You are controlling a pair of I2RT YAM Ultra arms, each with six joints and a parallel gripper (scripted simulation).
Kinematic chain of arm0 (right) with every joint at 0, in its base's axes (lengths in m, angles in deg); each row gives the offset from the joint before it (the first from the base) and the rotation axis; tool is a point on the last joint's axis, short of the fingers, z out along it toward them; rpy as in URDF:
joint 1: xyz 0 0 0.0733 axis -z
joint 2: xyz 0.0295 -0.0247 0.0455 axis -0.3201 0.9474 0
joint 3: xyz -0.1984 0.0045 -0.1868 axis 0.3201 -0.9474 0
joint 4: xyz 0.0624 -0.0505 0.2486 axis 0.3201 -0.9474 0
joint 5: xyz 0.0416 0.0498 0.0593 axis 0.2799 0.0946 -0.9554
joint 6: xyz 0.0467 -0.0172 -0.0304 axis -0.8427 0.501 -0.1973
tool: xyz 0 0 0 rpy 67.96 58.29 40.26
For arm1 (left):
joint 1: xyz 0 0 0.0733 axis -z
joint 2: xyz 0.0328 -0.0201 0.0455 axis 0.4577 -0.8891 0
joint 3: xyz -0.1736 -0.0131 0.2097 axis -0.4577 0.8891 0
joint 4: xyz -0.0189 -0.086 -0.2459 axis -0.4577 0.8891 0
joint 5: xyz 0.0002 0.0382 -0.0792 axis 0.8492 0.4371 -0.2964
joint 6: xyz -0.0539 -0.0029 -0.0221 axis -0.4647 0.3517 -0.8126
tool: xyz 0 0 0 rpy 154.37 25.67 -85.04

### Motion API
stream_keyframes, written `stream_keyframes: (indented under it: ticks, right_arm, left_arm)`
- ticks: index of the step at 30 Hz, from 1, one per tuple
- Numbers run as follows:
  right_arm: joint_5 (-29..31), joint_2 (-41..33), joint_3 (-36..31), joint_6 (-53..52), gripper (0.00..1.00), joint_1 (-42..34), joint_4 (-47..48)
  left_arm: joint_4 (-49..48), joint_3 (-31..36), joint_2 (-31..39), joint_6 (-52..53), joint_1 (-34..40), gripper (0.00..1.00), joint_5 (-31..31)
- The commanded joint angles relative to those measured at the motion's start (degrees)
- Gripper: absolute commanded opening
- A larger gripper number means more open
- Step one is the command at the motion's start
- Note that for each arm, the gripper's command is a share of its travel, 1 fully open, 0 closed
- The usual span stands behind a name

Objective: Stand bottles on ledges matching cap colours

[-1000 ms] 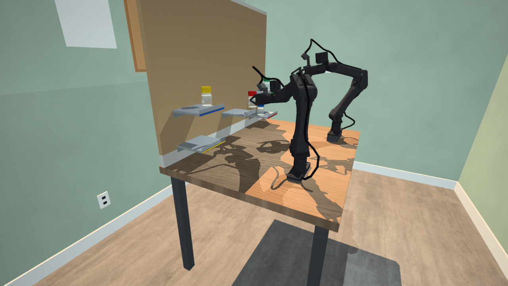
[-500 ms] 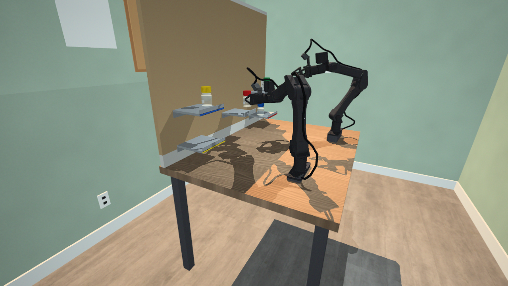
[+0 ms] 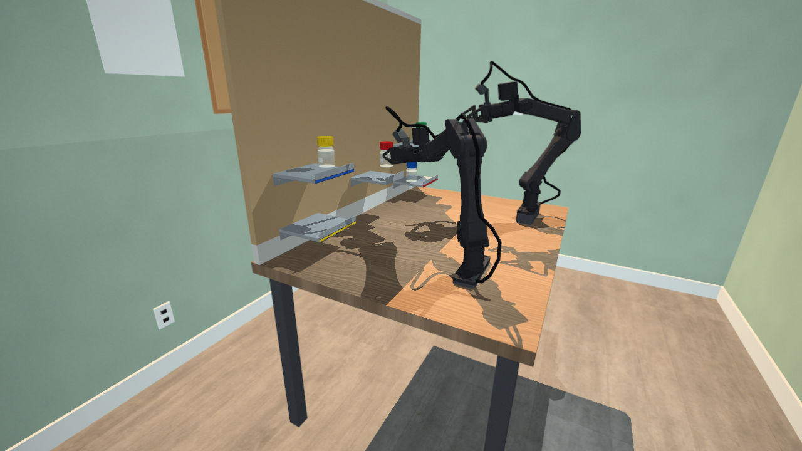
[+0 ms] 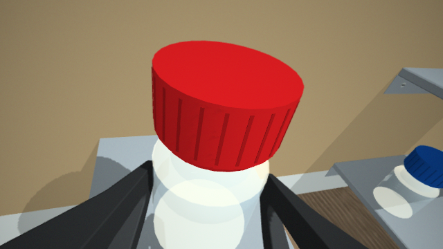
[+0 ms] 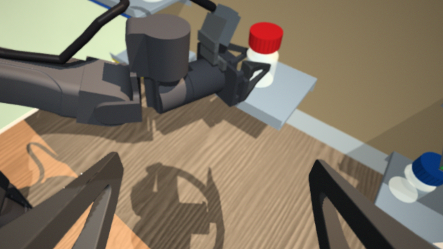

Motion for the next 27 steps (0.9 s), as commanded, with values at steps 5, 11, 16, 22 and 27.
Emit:
stream_keyframes:
  ticks: [5, 11, 16, 22, 27]
  right_arm:
    - [-0.3, -1.3, 0.2, -0.2, 1.00, 0.5, -0.6]
    - [-0.3, -1.3, 0.2, -0.2, 1.00, 0.5, -0.6]
    - [-0.3, -1.3, 0.2, -0.2, 1.00, 0.5, -0.6]
    - [-0.3, -1.3, 0.2, -0.2, 1.00, 0.5, -0.6]
    - [-0.3, -1.3, 0.2, -0.2, 1.00, 0.5, -0.6]
  left_arm:
    - [-3.3, -3.2, 1.2, 0.2, -0.7, 0.49, 0.1]
    - [-4.0, -2.5, 1.2, 0.3, -0.7, 0.49, 0.1]
    - [-8.3, -0.9, 0.0, 0.6, -0.7, 0.49, 0.1]
    - [-9.1, 1.8, -1.8, 0.3, -0.7, 0.49, 0.1]
    - [-10.8, 1.5, -1.2, 0.3, -0.7, 0.49, 0.1]
